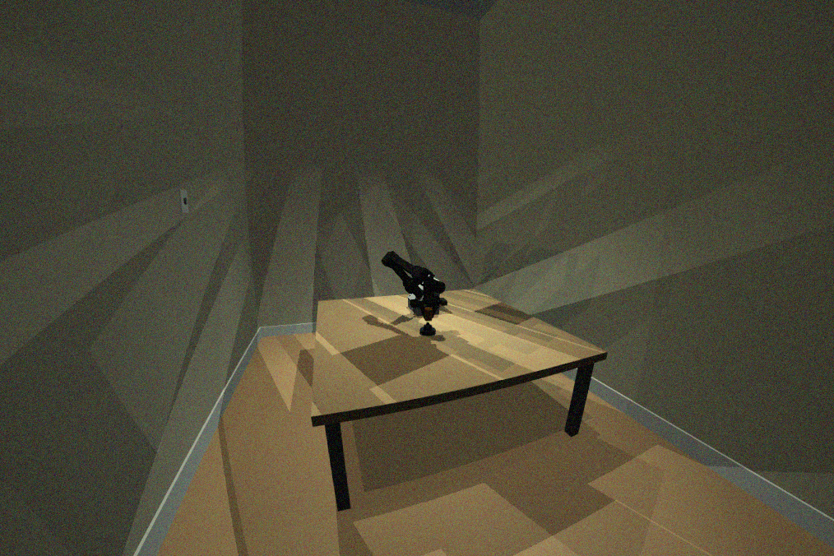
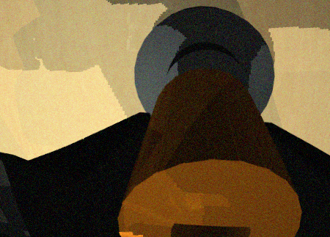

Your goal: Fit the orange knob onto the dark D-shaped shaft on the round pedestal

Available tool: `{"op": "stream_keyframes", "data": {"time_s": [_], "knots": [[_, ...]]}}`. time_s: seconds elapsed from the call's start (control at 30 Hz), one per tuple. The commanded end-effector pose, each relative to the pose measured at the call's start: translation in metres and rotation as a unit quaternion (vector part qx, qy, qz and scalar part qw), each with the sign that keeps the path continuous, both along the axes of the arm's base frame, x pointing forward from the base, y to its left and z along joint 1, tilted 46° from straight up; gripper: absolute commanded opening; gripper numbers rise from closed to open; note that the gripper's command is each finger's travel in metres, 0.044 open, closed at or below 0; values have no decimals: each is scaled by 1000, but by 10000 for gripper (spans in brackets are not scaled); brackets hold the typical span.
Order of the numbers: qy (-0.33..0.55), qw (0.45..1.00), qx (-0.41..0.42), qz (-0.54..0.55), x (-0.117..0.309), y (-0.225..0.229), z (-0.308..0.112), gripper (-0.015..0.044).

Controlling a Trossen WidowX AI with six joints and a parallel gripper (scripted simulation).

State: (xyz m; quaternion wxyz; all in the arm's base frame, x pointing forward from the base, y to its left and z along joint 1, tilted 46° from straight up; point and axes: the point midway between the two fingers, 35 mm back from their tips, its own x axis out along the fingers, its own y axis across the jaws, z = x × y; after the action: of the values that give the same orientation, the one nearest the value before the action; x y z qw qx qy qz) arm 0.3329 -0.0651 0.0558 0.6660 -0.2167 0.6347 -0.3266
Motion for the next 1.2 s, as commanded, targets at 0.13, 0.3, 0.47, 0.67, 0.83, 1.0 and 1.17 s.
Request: {"op": "stream_keyframes", "data": {"time_s": [0.13,0.3,0.47,0.67,0.83,1.0,1.17], "knots": [[2,1000,-2,1,-1,-12,-9,0],[0,1000,-2,-2,0,-10,-6,0],[0,1000,-2,-2,0,-11,-8,0],[0,1000,-3,-2,-1,-12,-8,0],[0,1000,-3,-2,-2,-12,-8,0],[0,1000,-2,-2,-2,-10,-6,0],[3,1000,-2,2,-2,-8,-5,0]]}}
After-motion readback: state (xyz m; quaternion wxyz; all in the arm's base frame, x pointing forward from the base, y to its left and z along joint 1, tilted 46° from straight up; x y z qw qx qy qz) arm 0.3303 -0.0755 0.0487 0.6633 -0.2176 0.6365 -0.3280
